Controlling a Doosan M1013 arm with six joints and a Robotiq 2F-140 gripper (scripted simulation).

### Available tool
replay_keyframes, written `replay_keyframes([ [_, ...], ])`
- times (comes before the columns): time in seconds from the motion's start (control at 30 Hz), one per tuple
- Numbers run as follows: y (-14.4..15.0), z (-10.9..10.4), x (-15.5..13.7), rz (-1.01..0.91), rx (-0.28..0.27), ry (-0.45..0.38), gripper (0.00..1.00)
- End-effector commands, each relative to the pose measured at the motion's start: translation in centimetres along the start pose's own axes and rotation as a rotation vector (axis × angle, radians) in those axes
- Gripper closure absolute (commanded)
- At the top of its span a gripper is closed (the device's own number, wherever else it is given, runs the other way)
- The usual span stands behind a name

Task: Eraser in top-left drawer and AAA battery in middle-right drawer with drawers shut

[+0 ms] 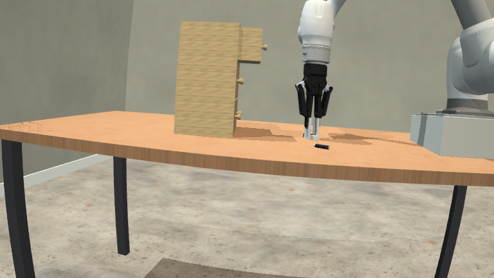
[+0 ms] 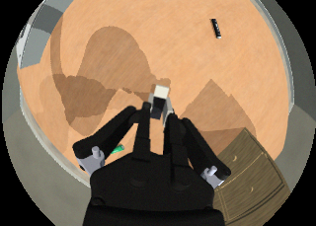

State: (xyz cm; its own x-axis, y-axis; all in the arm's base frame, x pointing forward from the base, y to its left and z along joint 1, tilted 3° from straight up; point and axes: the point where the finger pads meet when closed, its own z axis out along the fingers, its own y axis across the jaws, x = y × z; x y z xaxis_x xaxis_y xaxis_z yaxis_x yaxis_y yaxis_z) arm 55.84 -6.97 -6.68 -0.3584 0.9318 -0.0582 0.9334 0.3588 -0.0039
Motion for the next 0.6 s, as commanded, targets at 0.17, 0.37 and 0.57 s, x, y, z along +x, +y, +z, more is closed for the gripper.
replay_keyframes([
  [0.17,0.0,-2.0,0.0,0.0,0.0,0.0,0.89],
  [0.37,0.0,-7.7,0.0,0.0,0.0,0.0,0.89],
  [0.57,0.0,-10.0,0.0,0.0,0.0,0.0,0.89],
])
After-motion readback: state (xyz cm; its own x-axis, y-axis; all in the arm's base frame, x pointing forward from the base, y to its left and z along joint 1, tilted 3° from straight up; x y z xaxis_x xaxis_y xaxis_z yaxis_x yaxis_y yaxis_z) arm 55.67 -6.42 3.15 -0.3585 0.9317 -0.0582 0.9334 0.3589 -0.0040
